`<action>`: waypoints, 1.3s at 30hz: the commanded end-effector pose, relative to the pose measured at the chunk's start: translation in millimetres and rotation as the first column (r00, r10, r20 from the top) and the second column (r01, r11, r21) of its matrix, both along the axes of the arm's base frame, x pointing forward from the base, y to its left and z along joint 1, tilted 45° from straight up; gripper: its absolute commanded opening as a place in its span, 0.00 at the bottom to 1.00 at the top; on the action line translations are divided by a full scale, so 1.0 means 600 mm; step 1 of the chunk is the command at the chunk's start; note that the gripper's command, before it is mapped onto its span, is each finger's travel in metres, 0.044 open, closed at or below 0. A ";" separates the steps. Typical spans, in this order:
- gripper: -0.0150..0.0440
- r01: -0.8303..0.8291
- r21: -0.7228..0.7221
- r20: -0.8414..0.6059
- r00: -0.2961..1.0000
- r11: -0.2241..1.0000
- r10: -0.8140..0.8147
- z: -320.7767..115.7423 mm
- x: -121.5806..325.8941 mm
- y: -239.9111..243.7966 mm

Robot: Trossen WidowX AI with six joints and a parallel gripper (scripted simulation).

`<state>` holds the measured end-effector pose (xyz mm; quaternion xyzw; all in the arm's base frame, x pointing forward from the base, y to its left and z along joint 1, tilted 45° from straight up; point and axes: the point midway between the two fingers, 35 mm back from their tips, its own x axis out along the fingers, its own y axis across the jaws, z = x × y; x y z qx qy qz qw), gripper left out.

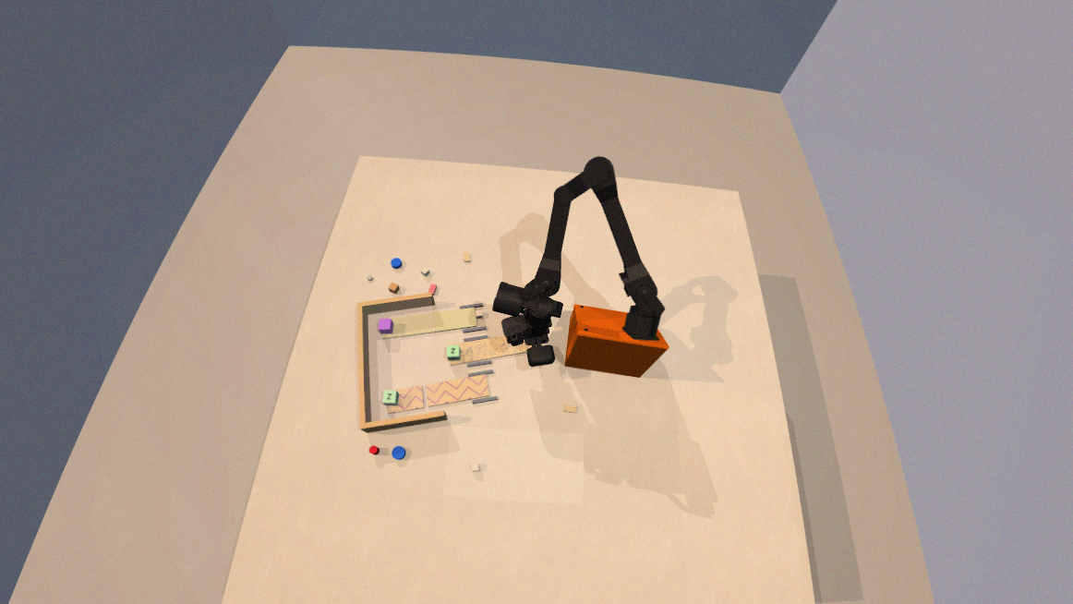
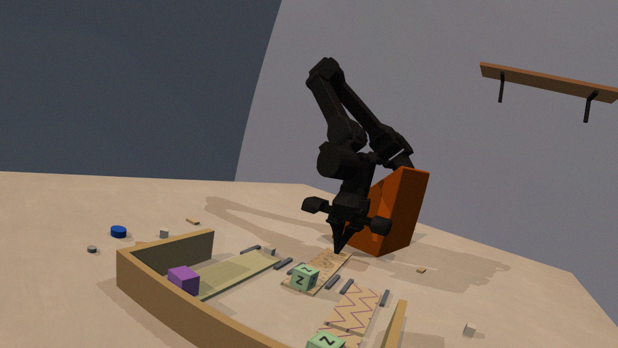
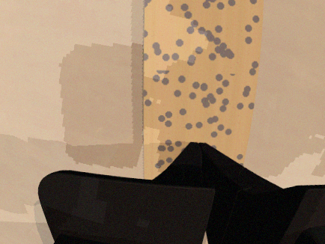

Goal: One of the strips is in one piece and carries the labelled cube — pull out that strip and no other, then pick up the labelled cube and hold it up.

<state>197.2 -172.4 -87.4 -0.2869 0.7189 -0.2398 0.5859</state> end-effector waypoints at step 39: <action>1.00 0.102 -0.011 0.066 0.993 0.995 -0.101 0.029 0.177 0.059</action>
